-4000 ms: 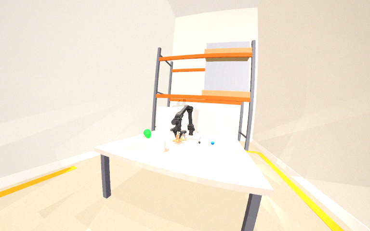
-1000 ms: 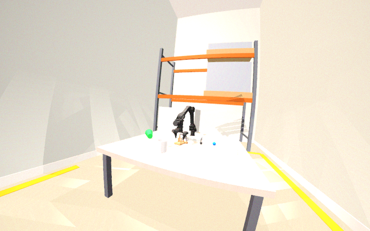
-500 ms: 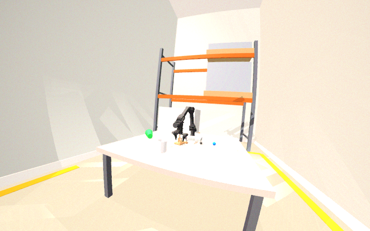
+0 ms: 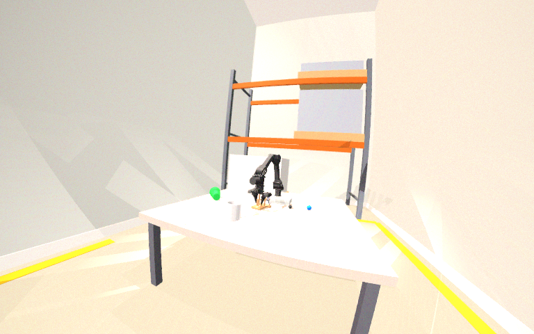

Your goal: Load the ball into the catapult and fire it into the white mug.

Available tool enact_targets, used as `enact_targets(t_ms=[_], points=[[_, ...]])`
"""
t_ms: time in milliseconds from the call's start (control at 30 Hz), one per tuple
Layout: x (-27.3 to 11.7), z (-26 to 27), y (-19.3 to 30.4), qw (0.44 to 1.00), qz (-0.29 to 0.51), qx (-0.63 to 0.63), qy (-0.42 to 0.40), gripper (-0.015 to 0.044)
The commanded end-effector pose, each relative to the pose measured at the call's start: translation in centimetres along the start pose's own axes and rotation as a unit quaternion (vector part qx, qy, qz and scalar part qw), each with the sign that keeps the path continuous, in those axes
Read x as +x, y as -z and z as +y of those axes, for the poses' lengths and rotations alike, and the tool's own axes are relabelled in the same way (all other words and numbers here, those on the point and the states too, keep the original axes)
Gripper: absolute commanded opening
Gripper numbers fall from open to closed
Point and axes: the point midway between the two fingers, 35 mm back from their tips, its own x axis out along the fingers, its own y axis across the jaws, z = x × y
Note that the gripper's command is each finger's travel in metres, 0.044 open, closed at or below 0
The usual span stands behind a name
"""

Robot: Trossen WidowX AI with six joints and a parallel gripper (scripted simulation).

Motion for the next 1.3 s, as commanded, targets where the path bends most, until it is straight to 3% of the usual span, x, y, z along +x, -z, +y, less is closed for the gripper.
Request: enact_targets(t_ms=[0,100,233,1267], points=[[-0.3,0.0,0.0,1.000,0.000,0.000,0.001,0.0065],[-3.9,0.0,-0.1,1.000,0.000,0.000,0.000,0.0000],[-5.0,0.0,0.0,1.000,0.000,0.000,0.000,0.0000],[-0.2,0.0,-0.1,1.000,0.003,-0.001,0.000,0.0000]])
